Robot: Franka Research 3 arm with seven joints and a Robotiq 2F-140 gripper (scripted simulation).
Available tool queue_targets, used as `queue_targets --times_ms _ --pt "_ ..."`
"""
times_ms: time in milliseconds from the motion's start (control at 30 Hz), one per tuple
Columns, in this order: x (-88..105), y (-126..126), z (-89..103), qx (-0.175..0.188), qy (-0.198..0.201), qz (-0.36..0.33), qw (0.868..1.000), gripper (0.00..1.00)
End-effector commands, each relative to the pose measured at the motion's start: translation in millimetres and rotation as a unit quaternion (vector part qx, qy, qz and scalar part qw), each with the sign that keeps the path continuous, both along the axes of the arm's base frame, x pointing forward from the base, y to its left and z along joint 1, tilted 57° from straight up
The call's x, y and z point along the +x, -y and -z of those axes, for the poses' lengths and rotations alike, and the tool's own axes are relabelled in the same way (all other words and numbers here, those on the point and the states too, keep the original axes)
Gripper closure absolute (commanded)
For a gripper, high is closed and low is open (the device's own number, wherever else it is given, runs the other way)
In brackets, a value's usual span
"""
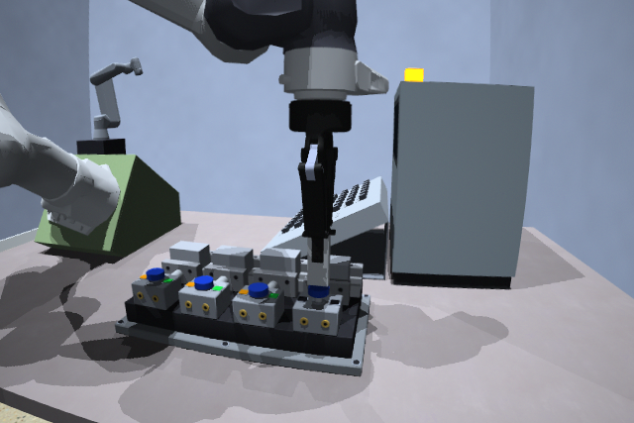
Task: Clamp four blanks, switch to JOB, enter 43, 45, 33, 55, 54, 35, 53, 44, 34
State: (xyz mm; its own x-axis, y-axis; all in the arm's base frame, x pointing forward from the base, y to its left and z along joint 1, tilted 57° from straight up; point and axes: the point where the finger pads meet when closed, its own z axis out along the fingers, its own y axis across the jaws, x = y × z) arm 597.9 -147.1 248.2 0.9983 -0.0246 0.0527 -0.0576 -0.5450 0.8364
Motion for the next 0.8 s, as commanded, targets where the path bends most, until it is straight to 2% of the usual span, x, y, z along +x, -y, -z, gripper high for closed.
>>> queue_targets --times_ms 0,767 --pt "-0.2 1.4 -0.2 -0.001 0.001 0.001 1.0 1.0" --pt "-0.1 9.0 4.8 -0.001 0.001 0.001 1.0 1.0"
